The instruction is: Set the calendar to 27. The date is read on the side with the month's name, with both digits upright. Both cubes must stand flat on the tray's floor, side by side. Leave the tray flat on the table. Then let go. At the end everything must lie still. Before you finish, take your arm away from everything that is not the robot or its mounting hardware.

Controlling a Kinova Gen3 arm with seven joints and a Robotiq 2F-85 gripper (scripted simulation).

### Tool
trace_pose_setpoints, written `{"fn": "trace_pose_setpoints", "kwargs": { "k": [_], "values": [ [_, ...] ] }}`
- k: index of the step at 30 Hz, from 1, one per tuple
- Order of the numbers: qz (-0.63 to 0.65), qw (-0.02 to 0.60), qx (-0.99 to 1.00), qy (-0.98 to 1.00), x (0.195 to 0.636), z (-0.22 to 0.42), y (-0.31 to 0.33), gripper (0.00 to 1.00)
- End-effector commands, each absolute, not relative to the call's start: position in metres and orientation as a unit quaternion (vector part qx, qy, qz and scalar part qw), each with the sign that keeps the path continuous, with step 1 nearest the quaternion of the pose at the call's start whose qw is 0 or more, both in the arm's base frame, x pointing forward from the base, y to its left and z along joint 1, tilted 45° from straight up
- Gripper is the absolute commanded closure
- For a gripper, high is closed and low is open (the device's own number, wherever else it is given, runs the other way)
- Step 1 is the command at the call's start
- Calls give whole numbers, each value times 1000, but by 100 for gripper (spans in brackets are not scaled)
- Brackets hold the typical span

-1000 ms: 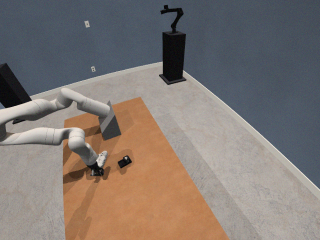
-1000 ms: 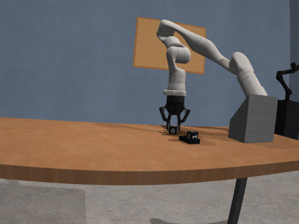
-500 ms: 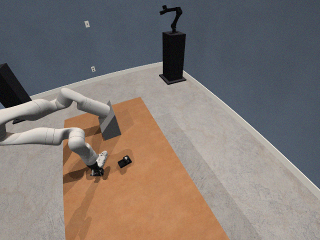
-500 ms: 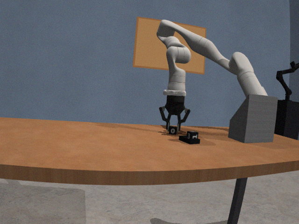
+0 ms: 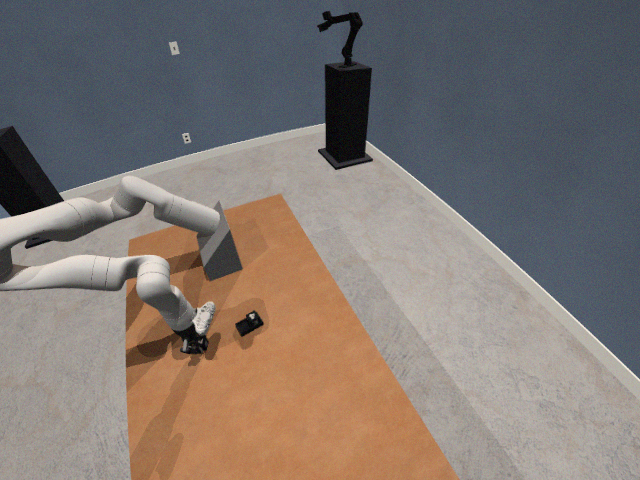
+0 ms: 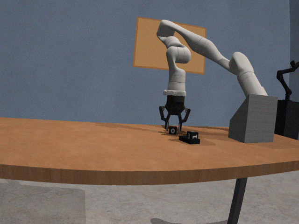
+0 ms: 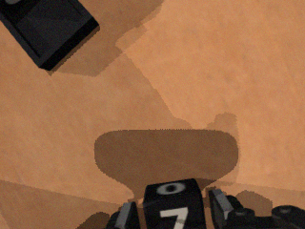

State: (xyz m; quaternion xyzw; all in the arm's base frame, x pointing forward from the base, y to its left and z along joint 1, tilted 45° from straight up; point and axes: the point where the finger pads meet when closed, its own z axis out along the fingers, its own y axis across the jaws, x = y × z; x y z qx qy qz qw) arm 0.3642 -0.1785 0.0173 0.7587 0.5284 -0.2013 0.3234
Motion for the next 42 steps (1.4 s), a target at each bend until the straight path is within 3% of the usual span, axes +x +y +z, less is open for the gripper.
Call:
{"fn": "trace_pose_setpoints", "kwargs": {
  "k": [1, 35, 36, 42],
  "values": [
    [-201, 324, 759, 529, 365, 18, -178, 52],
    [-201, 324, 759, 529, 361, 82, -115, 52],
    [-201, 324, 759, 529, 361, 82, -115, 0],
    [-201, 324, 759, 529, 361, 82, -115, 0]
  ]
}}
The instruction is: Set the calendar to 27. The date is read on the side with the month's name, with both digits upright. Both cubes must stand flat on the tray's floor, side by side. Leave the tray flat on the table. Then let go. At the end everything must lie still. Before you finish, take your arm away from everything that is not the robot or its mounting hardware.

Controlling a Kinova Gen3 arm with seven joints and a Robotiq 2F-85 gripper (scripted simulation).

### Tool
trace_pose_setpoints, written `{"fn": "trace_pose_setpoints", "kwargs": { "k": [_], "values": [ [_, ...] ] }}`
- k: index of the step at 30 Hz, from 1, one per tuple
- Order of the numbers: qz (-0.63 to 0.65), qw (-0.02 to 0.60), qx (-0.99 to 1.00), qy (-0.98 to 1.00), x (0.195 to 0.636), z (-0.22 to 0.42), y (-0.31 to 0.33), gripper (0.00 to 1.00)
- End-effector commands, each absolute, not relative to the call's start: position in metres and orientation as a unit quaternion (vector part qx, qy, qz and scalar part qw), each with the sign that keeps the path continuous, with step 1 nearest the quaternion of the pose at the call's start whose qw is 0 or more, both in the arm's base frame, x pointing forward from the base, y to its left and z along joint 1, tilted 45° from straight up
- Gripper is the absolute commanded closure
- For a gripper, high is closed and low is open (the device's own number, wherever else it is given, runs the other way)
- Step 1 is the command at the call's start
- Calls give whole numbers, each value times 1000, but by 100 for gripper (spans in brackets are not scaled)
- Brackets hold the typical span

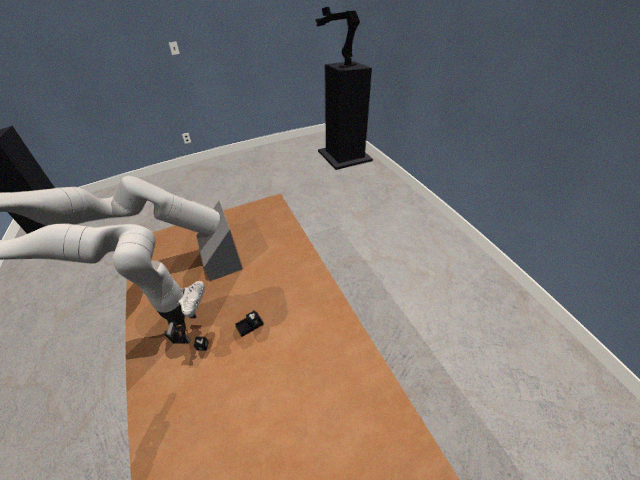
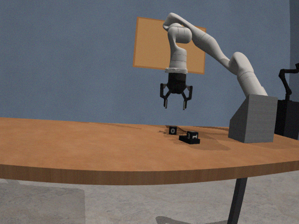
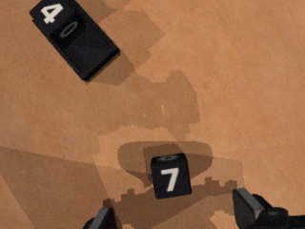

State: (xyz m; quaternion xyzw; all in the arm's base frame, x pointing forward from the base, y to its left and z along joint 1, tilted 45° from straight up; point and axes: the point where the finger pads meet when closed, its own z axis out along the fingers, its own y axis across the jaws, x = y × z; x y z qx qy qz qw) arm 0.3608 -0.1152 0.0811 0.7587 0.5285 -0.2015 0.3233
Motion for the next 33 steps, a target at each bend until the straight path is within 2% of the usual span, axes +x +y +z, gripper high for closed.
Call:
{"fn": "trace_pose_setpoints", "kwargs": {
  "k": [1, 24, 25, 33],
  "values": [
    [-201, 324, 759, 529, 361, 82, -115, 0],
    [-201, 323, 758, 529, 361, 76, -121, 0],
    [-201, 323, 758, 529, 361, 76, -121, 52],
    [-201, 323, 758, 529, 361, 76, -121, 52]
  ]
}}
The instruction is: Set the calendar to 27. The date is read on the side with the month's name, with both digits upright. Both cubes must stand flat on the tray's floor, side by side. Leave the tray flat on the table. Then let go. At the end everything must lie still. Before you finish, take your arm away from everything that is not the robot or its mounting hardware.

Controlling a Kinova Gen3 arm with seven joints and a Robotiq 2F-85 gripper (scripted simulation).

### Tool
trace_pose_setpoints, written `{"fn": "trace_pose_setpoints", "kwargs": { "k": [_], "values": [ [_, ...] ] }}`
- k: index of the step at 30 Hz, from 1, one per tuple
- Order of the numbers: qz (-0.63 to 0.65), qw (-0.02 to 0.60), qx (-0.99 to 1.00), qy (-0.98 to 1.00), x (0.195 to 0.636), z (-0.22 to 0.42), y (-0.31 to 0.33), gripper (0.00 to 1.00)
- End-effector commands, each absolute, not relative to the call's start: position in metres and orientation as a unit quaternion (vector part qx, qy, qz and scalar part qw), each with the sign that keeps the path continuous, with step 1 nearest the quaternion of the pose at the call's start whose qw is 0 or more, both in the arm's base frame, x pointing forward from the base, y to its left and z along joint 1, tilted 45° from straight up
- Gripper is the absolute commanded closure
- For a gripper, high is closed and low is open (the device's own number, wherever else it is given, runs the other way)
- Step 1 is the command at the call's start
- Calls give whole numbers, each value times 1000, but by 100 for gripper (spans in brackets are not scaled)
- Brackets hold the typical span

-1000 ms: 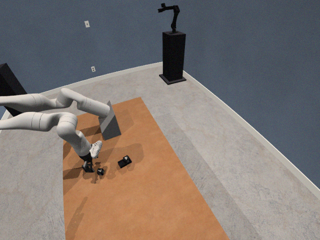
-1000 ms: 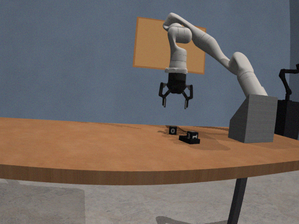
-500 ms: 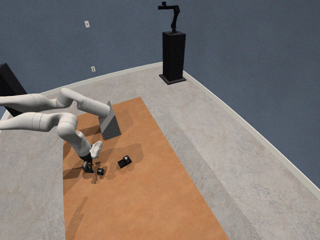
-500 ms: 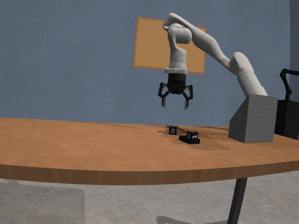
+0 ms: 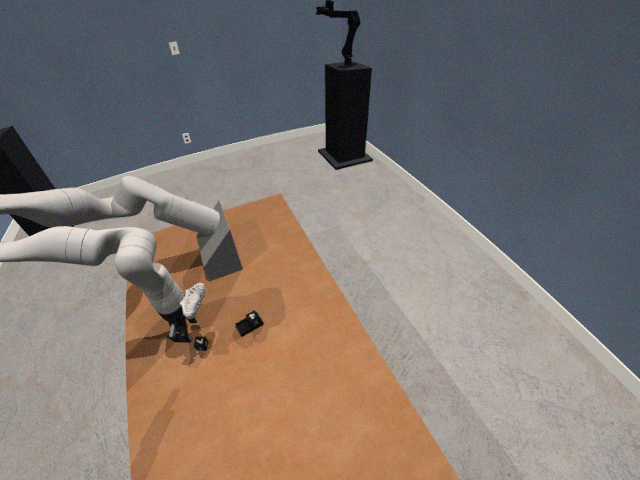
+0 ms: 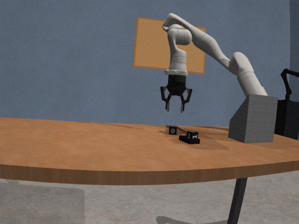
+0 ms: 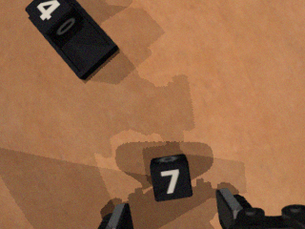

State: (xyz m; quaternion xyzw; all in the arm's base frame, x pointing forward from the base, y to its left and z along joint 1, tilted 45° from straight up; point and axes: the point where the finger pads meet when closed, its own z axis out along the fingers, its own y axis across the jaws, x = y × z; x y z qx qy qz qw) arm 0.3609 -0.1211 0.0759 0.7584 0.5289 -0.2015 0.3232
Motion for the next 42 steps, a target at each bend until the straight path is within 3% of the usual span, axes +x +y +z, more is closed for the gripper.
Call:
{"fn": "trace_pose_setpoints", "kwargs": {
  "k": [1, 42],
  "values": [
    [-201, 323, 758, 529, 361, 76, -121, 52],
    [-201, 324, 758, 529, 362, 72, -124, 52]
  ]
}}
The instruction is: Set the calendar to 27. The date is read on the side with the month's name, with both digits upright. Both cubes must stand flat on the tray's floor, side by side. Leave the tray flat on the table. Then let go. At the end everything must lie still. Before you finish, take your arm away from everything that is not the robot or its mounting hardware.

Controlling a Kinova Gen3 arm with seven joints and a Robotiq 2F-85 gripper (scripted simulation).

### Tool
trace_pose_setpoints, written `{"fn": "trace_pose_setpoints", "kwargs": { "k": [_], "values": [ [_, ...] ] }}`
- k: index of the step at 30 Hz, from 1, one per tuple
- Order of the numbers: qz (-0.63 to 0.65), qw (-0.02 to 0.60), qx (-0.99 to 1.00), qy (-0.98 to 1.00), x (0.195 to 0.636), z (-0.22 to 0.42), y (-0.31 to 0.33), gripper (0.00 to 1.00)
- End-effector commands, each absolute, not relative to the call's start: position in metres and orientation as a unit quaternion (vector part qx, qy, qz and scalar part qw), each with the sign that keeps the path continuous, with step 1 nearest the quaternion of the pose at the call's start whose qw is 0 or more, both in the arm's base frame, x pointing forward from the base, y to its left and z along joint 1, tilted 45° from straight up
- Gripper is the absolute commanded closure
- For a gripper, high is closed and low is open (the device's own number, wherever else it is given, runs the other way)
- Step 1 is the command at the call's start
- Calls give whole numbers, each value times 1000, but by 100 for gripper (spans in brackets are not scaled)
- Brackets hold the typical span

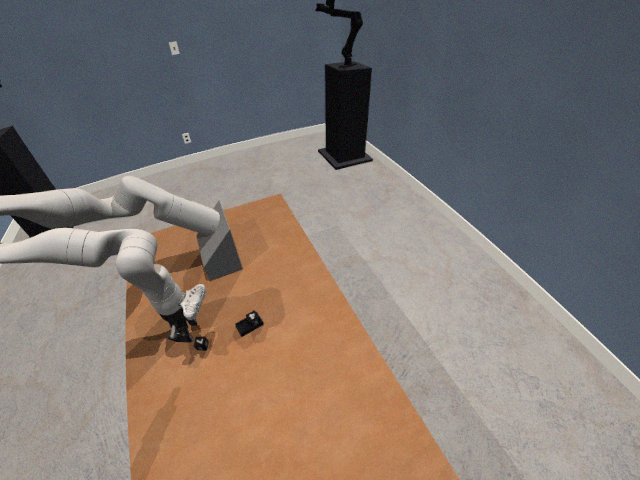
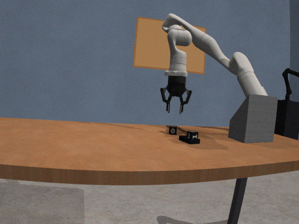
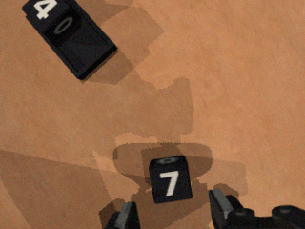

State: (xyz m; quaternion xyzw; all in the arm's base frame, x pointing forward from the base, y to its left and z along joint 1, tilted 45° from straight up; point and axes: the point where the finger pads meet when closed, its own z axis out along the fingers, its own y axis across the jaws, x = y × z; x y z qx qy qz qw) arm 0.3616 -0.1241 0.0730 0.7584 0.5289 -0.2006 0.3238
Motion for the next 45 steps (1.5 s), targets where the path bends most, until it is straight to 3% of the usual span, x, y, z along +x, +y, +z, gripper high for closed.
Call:
{"fn": "trace_pose_setpoints", "kwargs": {
  "k": [1, 45],
  "values": [
    [-201, 324, 758, 529, 362, 72, -125, 52],
    [-201, 324, 758, 529, 363, 39, -157, 52]
  ]
}}
